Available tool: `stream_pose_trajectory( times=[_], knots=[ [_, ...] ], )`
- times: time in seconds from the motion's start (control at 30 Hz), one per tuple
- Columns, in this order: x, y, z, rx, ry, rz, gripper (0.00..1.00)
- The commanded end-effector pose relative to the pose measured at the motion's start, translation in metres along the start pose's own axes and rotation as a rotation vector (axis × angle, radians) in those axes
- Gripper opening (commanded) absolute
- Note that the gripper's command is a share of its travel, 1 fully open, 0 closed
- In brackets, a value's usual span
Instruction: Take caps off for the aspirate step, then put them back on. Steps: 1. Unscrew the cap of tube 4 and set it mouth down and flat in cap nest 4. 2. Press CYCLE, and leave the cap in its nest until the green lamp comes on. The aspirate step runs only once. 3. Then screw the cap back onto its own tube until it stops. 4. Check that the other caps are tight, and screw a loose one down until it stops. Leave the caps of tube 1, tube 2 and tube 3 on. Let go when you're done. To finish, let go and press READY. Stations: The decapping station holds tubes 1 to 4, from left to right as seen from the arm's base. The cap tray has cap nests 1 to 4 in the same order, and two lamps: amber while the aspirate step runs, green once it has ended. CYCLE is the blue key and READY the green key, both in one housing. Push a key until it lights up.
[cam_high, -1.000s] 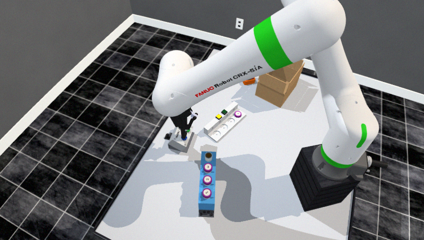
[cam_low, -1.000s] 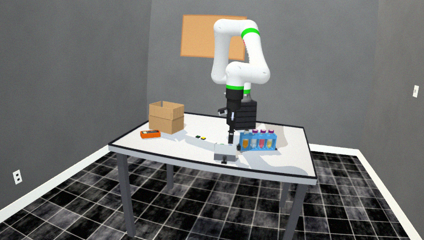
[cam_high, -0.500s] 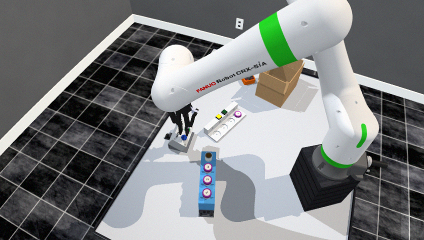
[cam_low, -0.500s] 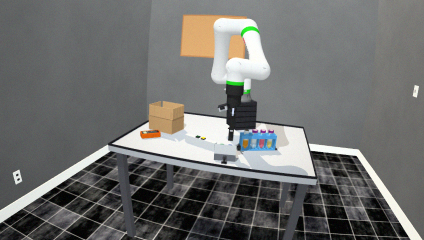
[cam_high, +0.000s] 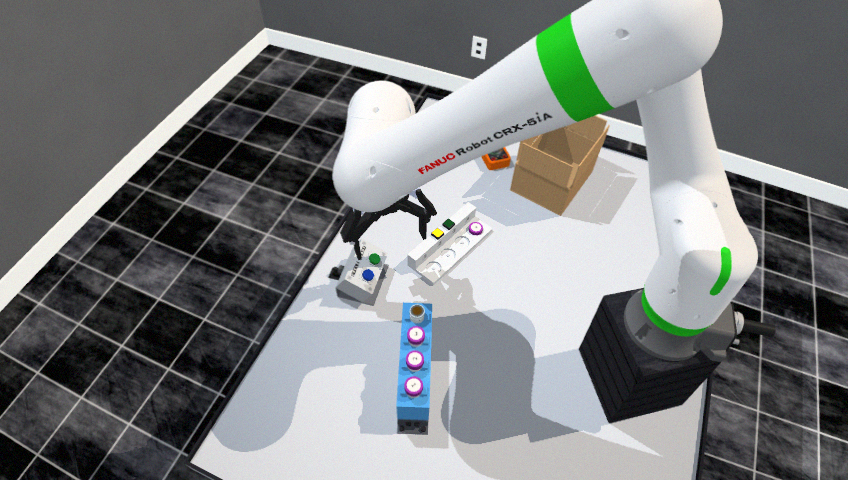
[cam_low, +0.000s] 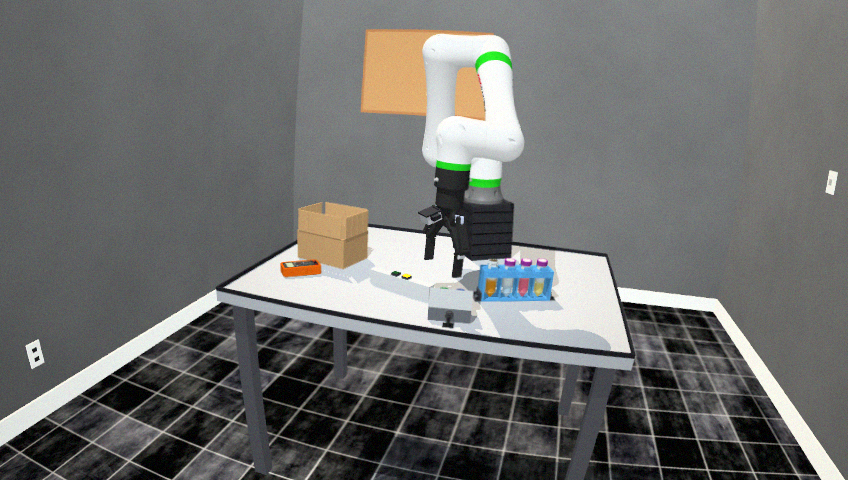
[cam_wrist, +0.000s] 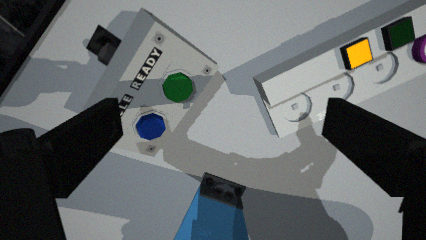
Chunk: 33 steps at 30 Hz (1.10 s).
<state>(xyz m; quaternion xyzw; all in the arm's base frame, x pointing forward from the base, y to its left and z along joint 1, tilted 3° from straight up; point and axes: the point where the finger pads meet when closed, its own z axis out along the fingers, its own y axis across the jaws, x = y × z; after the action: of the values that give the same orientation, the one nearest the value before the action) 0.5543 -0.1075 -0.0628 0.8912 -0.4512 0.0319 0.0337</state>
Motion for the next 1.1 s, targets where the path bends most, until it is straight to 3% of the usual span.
stream_pose_trajectory(
  times=[0.0, 0.13, 0.33, 0.4, 0.7, 1.07],
  knots=[
    [0.012, 0.023, 0.003, 0.026, -0.025, -0.277, 1.0],
    [0.021, 0.044, 0.006, 0.03, -0.024, -0.456, 1.0],
    [0.037, 0.081, 0.011, 0.03, -0.025, -0.458, 1.0],
    [0.037, 0.081, 0.011, 0.03, -0.025, -0.458, 1.0],
    [0.066, 0.147, 0.021, 0.03, -0.024, -0.458, 1.0],
    [0.067, 0.147, 0.021, 0.03, -0.024, -0.458, 1.0]
  ],
)
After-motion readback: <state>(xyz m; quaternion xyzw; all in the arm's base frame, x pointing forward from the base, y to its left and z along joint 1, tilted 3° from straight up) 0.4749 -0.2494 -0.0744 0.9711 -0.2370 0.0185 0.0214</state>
